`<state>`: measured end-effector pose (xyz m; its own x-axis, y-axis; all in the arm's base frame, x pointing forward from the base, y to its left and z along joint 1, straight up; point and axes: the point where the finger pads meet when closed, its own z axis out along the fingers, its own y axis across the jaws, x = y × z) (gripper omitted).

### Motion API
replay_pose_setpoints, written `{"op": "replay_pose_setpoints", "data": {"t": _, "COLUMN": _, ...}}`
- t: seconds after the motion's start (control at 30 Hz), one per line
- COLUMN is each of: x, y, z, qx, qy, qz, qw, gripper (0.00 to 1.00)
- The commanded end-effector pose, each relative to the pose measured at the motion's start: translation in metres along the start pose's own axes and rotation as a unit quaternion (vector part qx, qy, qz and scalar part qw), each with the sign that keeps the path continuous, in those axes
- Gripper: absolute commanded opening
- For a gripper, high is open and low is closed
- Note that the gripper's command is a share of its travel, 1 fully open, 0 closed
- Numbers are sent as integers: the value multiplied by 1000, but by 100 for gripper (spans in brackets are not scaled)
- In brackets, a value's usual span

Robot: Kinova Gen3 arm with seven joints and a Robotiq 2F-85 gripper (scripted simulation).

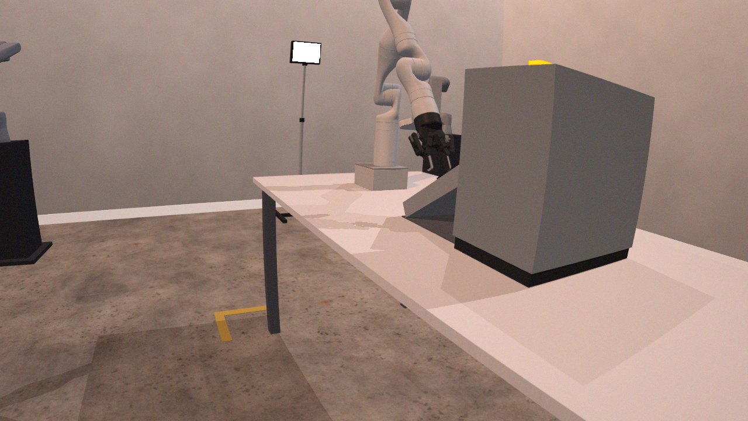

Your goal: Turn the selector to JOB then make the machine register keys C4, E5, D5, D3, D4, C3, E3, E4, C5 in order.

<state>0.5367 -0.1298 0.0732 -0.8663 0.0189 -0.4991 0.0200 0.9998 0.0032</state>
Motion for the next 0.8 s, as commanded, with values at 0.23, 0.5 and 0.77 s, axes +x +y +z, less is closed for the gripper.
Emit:
{"op": "replay_pose_setpoints", "data": {"t": 0.23, "x": -1, "y": 0, "z": 7, "qx": 0, "qy": -1, "qz": 0, "qw": 1000, "gripper": 60}}
{"op": "replay_pose_setpoints", "data": {"t": 0.5, "x": -1, "y": 0, "z": 10, "qx": 0, "qy": -1, "qz": 0, "qw": 1000, "gripper": 60}}
{"op": "replay_pose_setpoints", "data": {"t": 0.77, "x": -1, "y": 0, "z": 10, "qx": 0, "qy": -1, "qz": 0, "qw": 1000, "gripper": 60}}
